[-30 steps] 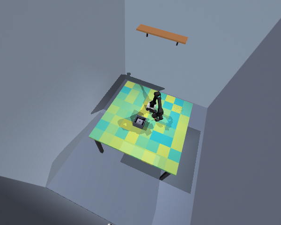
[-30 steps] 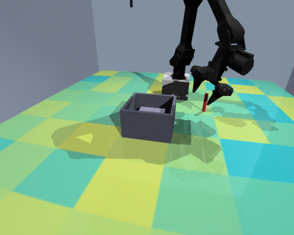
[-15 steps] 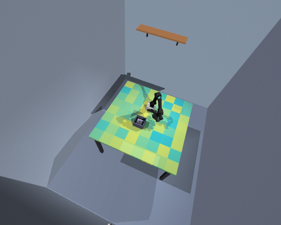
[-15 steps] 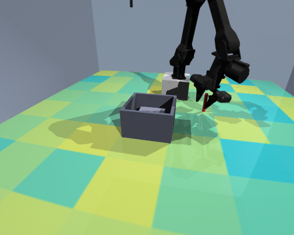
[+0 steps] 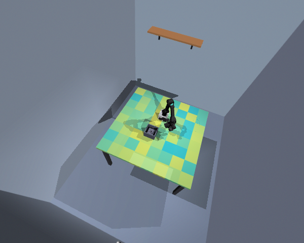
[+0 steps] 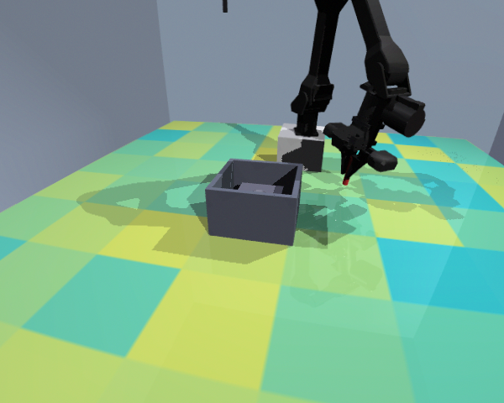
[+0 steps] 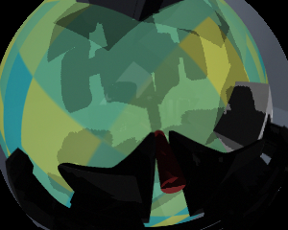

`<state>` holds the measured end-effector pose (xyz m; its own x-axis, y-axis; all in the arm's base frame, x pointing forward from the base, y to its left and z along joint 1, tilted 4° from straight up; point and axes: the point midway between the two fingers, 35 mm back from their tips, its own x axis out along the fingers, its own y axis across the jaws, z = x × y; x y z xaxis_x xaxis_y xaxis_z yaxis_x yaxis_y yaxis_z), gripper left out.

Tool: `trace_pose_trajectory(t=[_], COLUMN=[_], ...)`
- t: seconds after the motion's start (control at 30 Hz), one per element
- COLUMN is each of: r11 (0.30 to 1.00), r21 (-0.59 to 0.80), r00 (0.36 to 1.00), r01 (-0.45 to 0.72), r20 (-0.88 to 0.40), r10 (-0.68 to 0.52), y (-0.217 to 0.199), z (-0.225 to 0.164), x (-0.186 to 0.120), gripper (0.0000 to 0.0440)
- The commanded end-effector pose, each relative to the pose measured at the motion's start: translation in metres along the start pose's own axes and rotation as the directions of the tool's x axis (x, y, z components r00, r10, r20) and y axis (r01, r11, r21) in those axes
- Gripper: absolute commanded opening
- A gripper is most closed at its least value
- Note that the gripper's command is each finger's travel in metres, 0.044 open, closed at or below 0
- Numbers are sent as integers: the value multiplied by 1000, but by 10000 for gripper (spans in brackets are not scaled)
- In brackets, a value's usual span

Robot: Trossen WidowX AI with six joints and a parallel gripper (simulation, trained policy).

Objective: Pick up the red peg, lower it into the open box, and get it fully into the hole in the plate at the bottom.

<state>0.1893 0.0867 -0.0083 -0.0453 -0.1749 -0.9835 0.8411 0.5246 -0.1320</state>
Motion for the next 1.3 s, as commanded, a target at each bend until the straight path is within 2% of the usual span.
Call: trace_pose_trajectory(t=[0.0,0.73,1.27], r11=[999,982,991], r21=[-32,-177,-114], r00=[999,980,976], r01=[-18,-59,-65], r20=[32,180,199], r10=[19,91,87], y=[0,-1,-6], z=[8,73,137], x=[-13,-95,-105], gripper=[0,0,0])
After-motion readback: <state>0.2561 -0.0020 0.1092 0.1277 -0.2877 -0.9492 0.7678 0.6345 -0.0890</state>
